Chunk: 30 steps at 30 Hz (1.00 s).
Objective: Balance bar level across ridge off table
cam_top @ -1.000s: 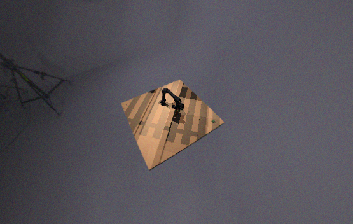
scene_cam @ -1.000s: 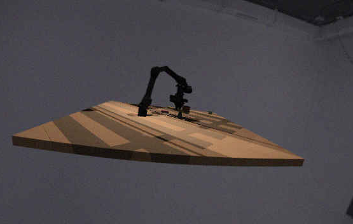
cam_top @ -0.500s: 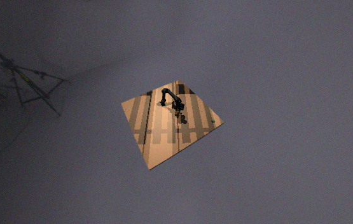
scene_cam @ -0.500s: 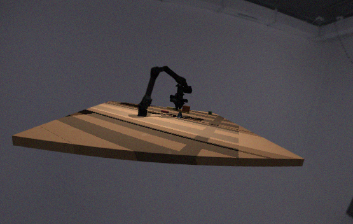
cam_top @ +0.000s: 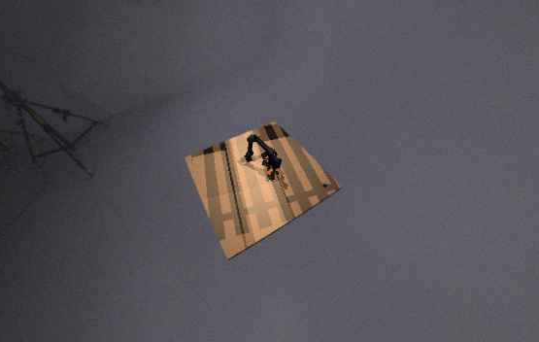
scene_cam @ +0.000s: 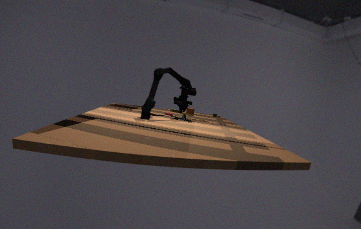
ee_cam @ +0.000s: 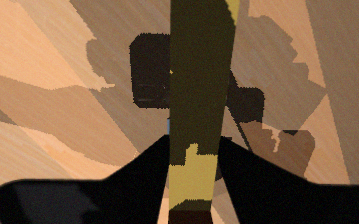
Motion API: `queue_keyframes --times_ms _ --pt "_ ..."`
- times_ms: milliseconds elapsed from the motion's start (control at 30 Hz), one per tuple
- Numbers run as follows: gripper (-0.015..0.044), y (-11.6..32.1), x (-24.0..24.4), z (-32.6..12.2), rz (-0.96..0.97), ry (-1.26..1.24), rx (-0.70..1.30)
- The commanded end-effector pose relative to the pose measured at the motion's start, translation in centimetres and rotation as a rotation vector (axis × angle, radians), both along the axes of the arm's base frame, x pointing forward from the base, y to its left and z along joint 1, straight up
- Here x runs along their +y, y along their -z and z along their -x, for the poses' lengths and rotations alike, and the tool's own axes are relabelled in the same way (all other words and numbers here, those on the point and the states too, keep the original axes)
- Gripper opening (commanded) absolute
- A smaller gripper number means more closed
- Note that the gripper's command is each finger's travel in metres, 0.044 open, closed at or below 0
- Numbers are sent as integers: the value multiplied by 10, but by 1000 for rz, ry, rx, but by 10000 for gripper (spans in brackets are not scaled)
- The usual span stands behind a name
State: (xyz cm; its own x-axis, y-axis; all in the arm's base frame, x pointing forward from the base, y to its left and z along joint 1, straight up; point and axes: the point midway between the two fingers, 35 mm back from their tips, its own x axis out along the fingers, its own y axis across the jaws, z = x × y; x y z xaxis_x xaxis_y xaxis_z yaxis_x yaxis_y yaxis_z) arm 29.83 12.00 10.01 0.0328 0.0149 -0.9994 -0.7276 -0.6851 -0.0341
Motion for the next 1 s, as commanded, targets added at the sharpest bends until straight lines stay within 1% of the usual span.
queue_keyframes --times_ms 0,867,967 --pt "0 0 0 0 0 0 0" --pt "0 0 0 0 0 0 0" --pt "79 0 0 0 0 0 0"
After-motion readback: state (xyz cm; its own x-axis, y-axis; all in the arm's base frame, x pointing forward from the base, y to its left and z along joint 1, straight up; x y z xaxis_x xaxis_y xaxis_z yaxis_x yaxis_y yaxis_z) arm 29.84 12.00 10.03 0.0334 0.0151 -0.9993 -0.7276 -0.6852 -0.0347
